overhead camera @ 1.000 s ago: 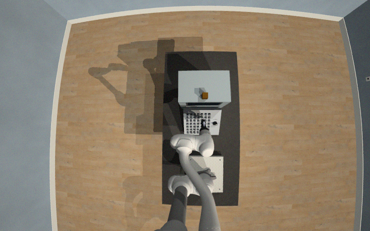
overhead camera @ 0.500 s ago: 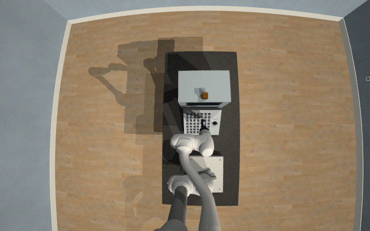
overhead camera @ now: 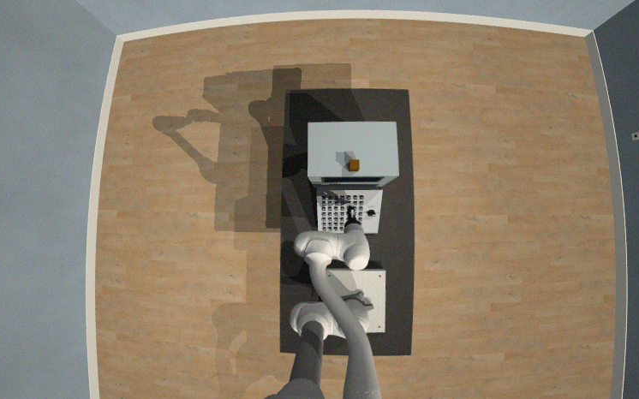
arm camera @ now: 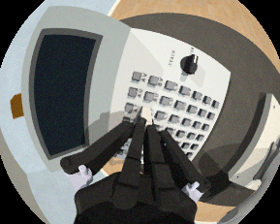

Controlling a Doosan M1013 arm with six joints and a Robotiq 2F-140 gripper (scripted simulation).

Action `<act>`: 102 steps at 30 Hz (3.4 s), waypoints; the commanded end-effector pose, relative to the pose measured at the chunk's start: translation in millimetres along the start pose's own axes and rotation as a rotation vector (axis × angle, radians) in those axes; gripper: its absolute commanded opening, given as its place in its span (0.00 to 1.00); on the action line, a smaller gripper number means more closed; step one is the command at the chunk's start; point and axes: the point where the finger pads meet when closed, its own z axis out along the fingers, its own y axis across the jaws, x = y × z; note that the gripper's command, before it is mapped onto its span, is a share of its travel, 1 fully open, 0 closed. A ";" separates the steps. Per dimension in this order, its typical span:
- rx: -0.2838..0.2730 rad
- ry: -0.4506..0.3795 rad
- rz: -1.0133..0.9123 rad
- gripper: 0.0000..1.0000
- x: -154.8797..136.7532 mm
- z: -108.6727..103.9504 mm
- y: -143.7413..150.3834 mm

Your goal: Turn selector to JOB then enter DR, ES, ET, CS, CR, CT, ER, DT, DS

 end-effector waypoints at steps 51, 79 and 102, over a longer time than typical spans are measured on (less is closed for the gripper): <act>0.000 0.000 0.000 0.00 0.0 13.3 0.0; 0.000 0.000 0.000 0.00 0.0 -2.9 0.0; 0.000 0.000 0.000 0.00 -0.7 -23.2 0.0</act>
